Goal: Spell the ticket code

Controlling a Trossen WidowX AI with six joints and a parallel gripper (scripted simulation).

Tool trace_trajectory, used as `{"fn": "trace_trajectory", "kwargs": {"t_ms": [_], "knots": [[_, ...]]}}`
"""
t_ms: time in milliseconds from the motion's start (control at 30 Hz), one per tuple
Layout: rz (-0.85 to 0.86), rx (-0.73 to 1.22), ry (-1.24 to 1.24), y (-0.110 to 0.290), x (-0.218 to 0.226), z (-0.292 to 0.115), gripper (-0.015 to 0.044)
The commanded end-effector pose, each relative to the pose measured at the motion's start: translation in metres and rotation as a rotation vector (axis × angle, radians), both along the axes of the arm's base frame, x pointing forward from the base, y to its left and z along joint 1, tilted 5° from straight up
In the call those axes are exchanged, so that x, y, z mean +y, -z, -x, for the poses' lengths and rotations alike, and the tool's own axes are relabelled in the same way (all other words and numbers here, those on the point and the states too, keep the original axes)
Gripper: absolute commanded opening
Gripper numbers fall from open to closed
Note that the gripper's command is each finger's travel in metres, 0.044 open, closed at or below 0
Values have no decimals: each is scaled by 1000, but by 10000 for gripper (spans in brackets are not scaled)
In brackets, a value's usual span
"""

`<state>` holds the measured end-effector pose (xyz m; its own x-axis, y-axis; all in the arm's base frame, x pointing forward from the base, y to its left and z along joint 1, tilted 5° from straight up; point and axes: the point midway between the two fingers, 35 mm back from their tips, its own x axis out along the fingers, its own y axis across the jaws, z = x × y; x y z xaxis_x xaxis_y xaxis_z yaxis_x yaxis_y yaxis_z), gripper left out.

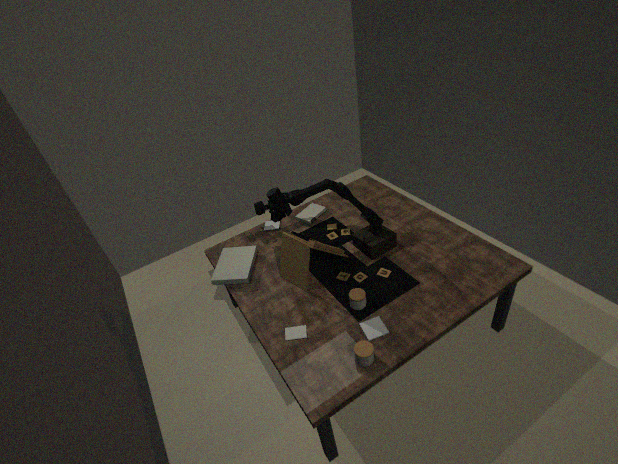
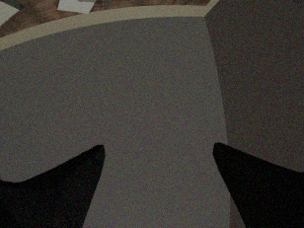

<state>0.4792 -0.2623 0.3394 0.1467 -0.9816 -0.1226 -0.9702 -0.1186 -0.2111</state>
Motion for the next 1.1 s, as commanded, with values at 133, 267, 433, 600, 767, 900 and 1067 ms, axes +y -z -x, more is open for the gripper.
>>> {"fn": "trace_trajectory", "kwargs": {"t_ms": [133, 267, 433, 600, 767, 900, 1067], "knots": [[-162, -109, -94, 29, -31, 22, 440], [-408, -252, -147, 70, -50, 58, 440], [-767, -460, -121, 123, -46, 114, 440], [-1074, -651, -28, 160, -23, 160, 440], [-1407, -875, 135, 192, 17, 205, 440], [-1687, -1080, 317, 209, 58, 238, 440], [-1880, -1227, 465, 216, 88, 258, 440]]}}
